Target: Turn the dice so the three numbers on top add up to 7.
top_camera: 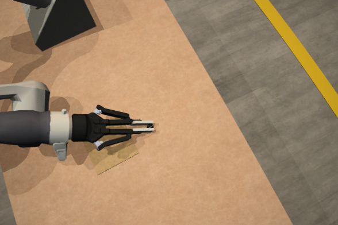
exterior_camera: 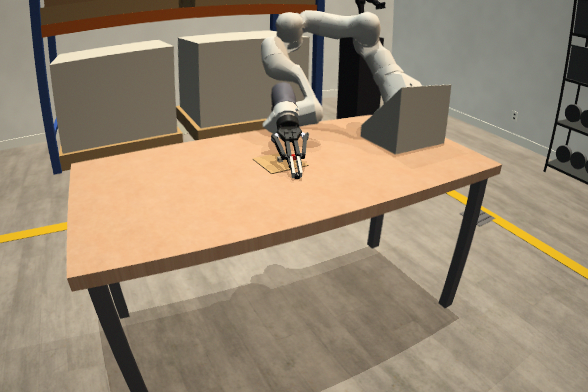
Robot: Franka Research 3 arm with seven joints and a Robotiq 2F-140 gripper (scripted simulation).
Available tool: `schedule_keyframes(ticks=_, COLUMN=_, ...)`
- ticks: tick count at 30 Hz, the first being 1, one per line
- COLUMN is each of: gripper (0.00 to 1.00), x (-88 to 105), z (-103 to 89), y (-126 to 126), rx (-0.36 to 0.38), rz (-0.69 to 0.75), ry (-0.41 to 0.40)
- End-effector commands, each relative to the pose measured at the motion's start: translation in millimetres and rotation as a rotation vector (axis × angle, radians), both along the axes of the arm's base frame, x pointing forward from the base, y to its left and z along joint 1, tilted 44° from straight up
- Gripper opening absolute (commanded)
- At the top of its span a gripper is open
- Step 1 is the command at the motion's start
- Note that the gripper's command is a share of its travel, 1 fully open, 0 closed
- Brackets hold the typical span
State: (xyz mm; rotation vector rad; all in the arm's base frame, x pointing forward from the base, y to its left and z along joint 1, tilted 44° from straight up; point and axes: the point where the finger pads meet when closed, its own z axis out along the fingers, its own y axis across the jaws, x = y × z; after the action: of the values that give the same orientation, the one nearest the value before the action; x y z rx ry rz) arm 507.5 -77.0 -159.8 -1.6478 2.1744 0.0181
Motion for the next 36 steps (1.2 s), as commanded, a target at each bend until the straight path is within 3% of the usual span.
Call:
schedule_keyframes(ticks=1, gripper=0.07, x=-0.4, z=-0.6, y=-0.4, rx=-0.001, rz=0.007, ry=-0.002)
schedule_keyframes(ticks=15, gripper=0.07, x=-0.4, z=-0.6, y=-0.4, rx=-0.001, rz=0.007, ry=-0.002)
schedule_keyframes(ticks=30, gripper=0.19, x=-0.4, z=-0.6, y=-0.4, rx=-0.001, rz=0.007, ry=-0.002)
schedule_keyframes(ticks=36, gripper=0.19, x=-0.4, z=-0.6, y=-0.4, rx=-0.001, rz=0.007, ry=-0.002)
